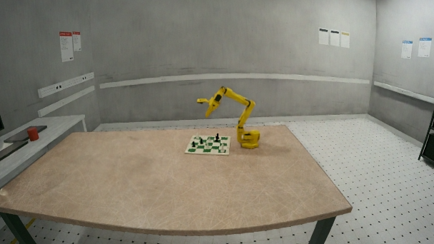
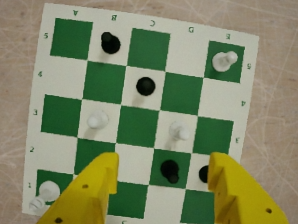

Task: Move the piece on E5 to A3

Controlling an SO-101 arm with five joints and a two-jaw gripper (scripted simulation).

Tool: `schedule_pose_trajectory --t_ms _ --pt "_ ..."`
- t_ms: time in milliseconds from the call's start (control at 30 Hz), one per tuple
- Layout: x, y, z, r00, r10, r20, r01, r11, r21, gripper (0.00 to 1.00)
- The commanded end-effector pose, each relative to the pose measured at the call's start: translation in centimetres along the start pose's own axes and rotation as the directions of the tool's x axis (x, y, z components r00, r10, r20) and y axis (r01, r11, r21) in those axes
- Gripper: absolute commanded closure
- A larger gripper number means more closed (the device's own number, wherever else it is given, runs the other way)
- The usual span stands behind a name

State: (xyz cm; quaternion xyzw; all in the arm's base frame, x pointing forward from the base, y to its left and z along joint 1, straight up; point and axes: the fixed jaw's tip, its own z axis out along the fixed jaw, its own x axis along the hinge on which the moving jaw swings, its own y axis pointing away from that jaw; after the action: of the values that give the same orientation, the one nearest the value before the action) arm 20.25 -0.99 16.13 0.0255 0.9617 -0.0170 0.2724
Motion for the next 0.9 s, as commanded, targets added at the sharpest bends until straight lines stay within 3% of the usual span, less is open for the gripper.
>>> schedule_pose_trajectory --t_ms 0,67,133,267,400,867 --pt "-1.6 -1.4 2.6 0.991 0.057 -0.124 -0.054 0.998 0.027 0.89" --pt "-1.9 -2.2 3.9 0.984 0.085 -0.160 -0.079 0.996 0.041 0.92" --pt "-1.9 -2.2 3.9 0.984 0.085 -0.160 -0.079 0.996 0.041 0.92" --pt "-2.1 -3.5 6.0 0.968 0.129 -0.213 -0.119 0.991 0.063 0.97" --pt "-2.1 -4.2 7.3 0.957 0.155 -0.244 -0.141 0.987 0.075 0.99" --pt "-2.0 -4.5 7.7 0.953 0.164 -0.254 -0.148 0.986 0.079 1.00"
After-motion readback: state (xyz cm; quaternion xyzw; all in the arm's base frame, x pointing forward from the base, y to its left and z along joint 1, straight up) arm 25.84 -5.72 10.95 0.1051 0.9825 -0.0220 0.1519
